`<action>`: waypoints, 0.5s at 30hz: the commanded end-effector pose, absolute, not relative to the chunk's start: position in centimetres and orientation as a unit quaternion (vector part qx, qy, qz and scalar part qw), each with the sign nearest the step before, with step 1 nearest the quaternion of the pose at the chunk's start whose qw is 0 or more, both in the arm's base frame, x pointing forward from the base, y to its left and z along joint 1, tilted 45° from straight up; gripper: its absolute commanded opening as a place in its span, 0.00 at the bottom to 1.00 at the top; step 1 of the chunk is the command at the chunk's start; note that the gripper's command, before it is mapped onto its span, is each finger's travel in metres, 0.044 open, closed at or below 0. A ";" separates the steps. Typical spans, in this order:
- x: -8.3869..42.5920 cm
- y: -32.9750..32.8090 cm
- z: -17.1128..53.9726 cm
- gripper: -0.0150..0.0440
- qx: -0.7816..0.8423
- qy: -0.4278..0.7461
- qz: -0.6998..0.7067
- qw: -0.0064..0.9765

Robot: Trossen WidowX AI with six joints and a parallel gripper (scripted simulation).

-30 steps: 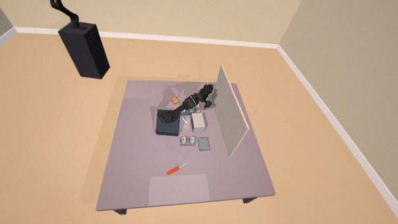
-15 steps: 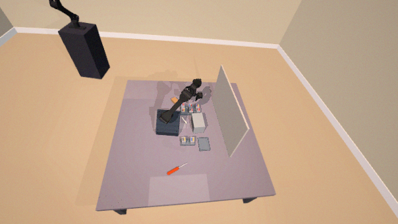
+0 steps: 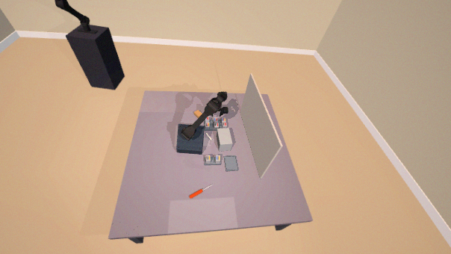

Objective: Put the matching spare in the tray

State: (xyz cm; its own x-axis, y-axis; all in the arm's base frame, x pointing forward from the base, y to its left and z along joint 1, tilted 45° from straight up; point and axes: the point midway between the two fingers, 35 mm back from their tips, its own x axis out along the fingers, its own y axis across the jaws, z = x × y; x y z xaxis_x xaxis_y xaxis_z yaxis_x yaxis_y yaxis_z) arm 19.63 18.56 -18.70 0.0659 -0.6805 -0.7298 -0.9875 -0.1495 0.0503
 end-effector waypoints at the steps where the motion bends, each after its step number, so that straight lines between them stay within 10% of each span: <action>1: 19.7 18.1 -19.2 0.76 -0.691 0.605 0.316 0.238; 15: 20.0 16.5 -20.9 0.76 -0.691 0.605 0.316 0.239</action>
